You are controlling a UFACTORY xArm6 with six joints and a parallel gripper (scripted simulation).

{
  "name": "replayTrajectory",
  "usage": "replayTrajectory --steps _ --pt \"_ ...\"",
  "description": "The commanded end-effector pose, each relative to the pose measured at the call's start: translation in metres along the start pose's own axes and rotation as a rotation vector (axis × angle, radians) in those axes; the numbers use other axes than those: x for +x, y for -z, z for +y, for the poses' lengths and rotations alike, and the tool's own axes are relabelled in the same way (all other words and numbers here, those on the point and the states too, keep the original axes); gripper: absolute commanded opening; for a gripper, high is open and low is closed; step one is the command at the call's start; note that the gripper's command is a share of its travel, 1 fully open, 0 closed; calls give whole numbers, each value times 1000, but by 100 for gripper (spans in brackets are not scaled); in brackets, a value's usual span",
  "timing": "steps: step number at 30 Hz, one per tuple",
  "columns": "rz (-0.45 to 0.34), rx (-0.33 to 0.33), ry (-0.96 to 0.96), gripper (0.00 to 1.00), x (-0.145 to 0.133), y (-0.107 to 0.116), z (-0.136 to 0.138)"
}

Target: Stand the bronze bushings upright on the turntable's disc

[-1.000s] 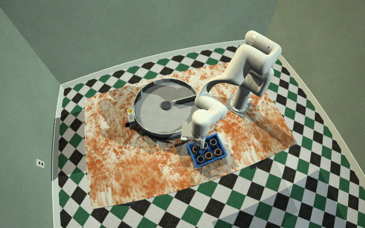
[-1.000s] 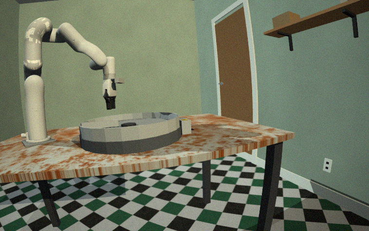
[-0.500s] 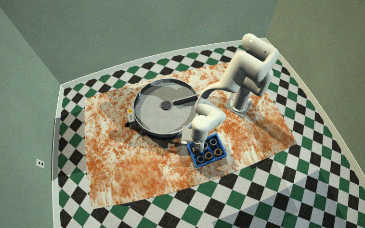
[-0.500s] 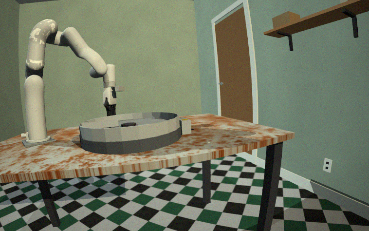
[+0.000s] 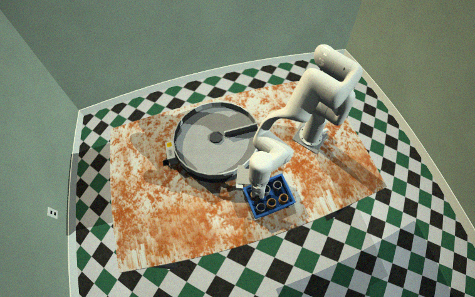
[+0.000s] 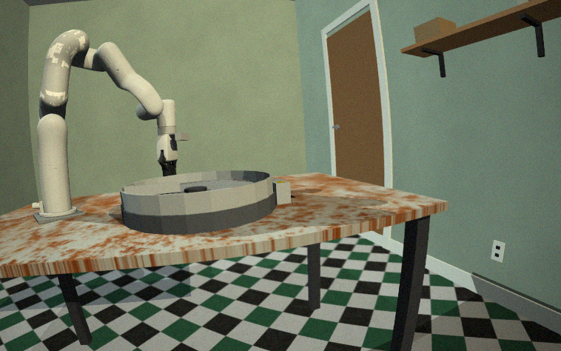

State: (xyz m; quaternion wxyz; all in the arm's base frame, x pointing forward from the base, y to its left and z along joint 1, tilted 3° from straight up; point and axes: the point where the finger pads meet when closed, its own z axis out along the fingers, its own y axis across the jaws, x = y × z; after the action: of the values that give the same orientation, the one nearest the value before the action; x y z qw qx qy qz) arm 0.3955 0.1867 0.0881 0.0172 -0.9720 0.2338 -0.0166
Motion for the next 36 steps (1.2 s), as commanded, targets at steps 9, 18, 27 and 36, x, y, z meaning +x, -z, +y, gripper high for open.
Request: replayTrajectory --steps 9,18,27,36 --pt "2 3 0 48 1 -6 -1" --pt "2 3 0 48 1 -6 -1" --pt "2 3 0 48 1 -11 -1" --pt "2 3 0 48 1 -26 -1"
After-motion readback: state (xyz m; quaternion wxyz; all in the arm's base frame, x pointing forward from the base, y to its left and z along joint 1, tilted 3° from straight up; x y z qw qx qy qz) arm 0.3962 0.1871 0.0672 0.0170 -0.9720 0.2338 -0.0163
